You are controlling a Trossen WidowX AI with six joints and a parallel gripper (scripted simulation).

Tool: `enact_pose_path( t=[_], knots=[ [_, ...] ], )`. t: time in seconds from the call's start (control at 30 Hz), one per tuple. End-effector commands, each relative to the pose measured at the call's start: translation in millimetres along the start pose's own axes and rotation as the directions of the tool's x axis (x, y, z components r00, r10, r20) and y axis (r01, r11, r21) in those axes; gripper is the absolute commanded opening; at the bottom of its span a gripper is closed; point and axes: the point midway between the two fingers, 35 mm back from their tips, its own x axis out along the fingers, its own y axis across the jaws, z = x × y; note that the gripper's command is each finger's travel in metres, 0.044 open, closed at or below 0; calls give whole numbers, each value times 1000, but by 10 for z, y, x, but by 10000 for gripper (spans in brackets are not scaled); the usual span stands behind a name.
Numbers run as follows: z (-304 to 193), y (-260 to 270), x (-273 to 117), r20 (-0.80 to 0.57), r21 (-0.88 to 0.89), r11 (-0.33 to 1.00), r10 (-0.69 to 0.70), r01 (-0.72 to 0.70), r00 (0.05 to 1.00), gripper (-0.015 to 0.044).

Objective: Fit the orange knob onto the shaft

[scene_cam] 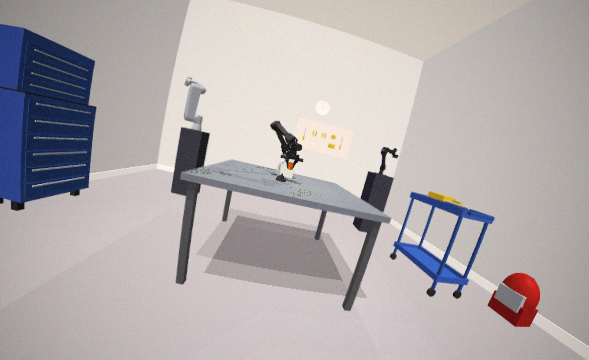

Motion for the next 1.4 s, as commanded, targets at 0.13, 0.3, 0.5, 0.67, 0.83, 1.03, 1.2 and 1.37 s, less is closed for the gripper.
enact_pose_path(
  t=[0.13,0.3,0.5,0.67,0.83,1.03,1.2,1.37],
  knots=[
    [107,-225,53,9,4,1000,-14,13,1000,0],
    [149,-370,102,8,4,1000,-22,22,1000,0],
    [188,-546,160,5,4,999,-33,33,999,0],
    [192,-567,200,5,4,999,-34,34,999,0],
    [192,-571,340,5,4,999,-35,35,999,0],
    [192,-578,412,4,6,999,-35,35,999,0],
    [205,-580,385,5,9,999,-35,35,999,0],
    [199,-584,417,4,9,999,-35,35,999,0]
  ],
)
